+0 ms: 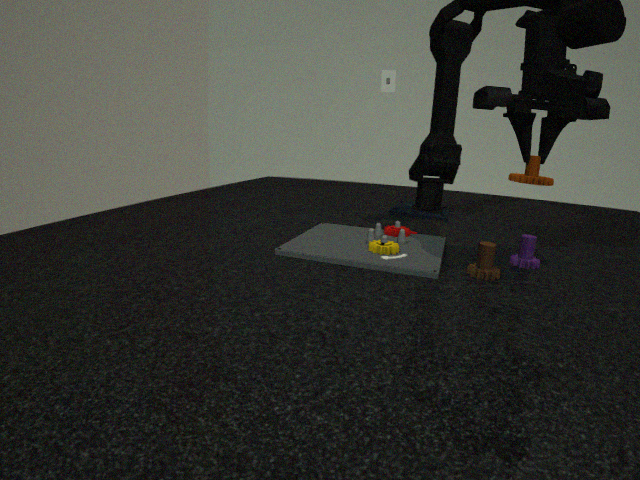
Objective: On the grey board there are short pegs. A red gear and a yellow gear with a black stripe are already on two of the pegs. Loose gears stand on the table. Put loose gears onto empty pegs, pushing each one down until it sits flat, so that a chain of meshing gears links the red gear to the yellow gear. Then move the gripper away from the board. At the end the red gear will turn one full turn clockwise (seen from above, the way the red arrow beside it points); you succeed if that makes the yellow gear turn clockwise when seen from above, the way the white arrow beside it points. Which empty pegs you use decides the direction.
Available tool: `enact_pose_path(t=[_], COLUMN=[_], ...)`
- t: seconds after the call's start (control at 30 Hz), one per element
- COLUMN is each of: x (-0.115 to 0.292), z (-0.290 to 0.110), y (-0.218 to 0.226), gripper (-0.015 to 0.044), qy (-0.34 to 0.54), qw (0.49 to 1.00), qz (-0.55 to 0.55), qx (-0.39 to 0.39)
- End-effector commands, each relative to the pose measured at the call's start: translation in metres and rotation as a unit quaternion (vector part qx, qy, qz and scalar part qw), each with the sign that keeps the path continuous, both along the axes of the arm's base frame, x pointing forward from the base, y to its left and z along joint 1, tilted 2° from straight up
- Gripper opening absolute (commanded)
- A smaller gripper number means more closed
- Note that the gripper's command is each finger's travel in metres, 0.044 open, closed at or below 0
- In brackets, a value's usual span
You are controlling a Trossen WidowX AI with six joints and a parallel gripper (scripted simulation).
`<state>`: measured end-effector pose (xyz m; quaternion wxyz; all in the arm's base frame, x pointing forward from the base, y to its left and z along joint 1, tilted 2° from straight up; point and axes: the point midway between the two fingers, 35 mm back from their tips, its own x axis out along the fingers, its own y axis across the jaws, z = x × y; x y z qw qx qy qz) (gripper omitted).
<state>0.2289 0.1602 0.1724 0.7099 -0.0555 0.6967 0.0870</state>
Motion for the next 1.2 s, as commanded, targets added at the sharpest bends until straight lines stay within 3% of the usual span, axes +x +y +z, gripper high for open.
enact_pose_path(t=[0.0,0.5,1.17], x=[0.0,-0.004,0.022], z=[0.011,0.037,0.019], y=[-0.001,-0.007,-0.036], gripper=[0.0,0.0,0.0], qy=[-0.002,-0.002,-0.006], qw=[1.0,1.0,1.0], qz=[0.001,0.0,0.001], qx=[0.003,0.003,-0.001])
